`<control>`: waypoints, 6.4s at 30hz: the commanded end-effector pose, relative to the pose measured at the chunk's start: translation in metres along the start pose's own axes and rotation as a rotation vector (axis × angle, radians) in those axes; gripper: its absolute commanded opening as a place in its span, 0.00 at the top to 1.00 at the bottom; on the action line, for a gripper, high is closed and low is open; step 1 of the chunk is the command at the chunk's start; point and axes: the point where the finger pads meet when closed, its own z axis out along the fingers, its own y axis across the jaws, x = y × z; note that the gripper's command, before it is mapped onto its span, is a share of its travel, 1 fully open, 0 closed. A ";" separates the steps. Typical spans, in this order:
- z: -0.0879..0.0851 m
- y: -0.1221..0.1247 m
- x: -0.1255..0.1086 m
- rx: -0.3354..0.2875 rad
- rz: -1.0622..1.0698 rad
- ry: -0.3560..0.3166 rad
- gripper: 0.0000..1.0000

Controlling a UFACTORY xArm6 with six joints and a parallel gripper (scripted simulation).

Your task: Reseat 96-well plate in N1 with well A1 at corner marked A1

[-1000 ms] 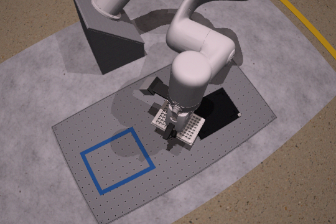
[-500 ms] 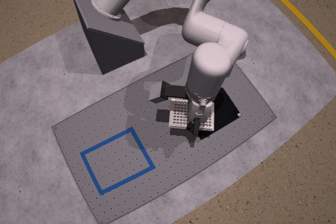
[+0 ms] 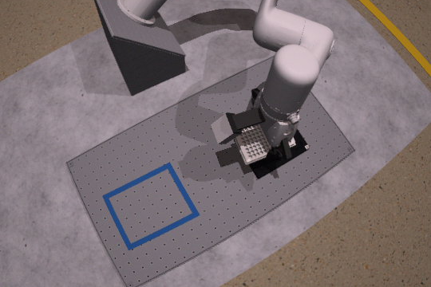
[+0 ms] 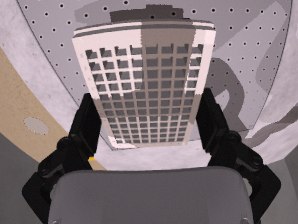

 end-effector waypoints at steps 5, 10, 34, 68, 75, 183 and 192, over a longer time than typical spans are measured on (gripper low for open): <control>-0.002 0.002 -0.026 0.009 -0.129 -0.004 1.00; -0.003 0.004 -0.042 0.009 -0.129 -0.004 1.00; -0.003 0.004 -0.047 0.009 -0.129 -0.004 1.00; 0.025 0.004 -0.046 0.009 -0.129 -0.004 1.00; 0.037 0.004 -0.046 0.009 -0.129 -0.004 1.00; 0.075 0.004 -0.046 0.009 -0.129 -0.004 1.00; 0.077 0.004 -0.046 0.009 -0.129 -0.004 0.00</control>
